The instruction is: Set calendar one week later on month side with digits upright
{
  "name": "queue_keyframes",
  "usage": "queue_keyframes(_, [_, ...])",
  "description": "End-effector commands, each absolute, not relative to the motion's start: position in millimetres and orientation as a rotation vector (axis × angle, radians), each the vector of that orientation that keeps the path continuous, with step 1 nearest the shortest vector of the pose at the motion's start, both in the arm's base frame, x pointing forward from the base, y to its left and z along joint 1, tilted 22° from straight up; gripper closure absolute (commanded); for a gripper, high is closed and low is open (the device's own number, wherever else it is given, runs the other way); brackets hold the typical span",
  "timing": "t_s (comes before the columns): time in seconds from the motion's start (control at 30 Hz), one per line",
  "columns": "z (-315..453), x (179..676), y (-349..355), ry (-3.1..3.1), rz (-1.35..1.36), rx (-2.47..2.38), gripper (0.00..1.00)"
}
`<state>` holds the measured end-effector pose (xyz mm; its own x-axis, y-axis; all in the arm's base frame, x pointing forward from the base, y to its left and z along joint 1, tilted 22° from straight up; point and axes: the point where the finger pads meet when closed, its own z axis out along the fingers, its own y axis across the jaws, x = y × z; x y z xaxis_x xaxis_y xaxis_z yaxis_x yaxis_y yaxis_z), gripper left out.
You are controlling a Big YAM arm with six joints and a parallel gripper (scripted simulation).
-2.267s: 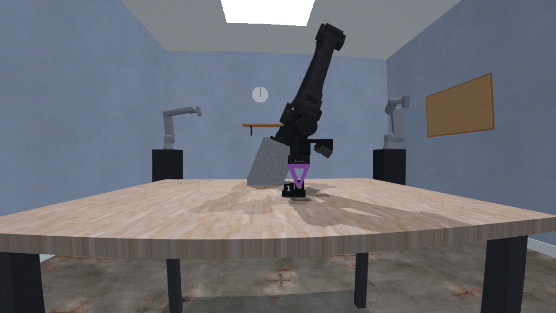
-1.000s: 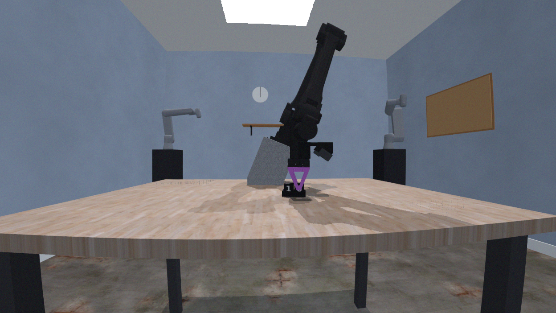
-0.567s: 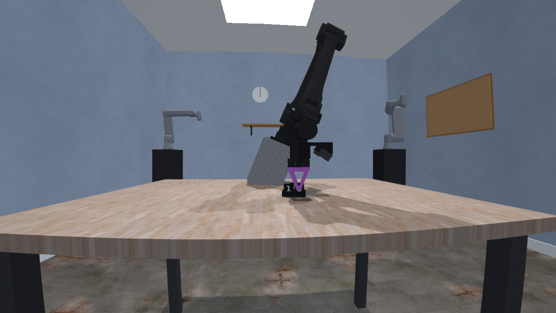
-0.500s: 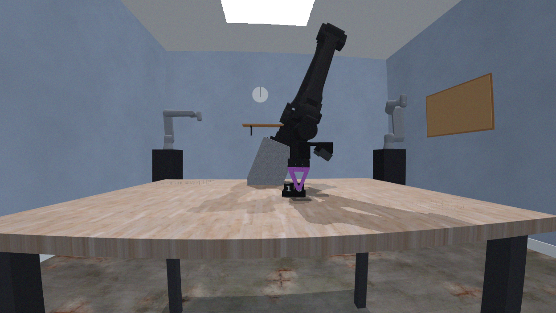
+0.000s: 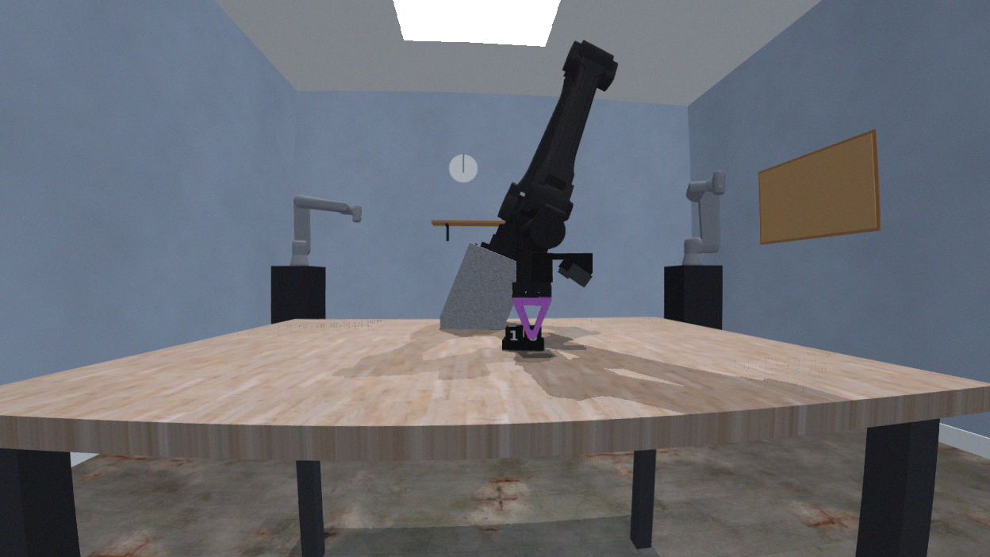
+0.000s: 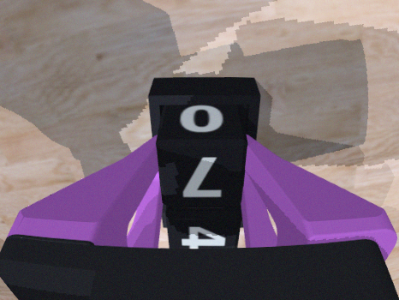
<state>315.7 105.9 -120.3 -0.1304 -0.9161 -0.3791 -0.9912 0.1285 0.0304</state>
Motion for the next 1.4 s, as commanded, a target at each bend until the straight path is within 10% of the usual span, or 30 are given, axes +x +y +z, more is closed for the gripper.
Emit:
queue_keyframes(0.0, [-118.9,330.2,110.0,2.131,0.381,-1.856,0.74])
queue_keyframes(0.73, [-118.9,330.2,110.0,2.131,0.381,-1.856,0.74])
queue_keyframes(1.37, [-118.9,330.2,110.0,2.131,0.381,-1.856,0.55])
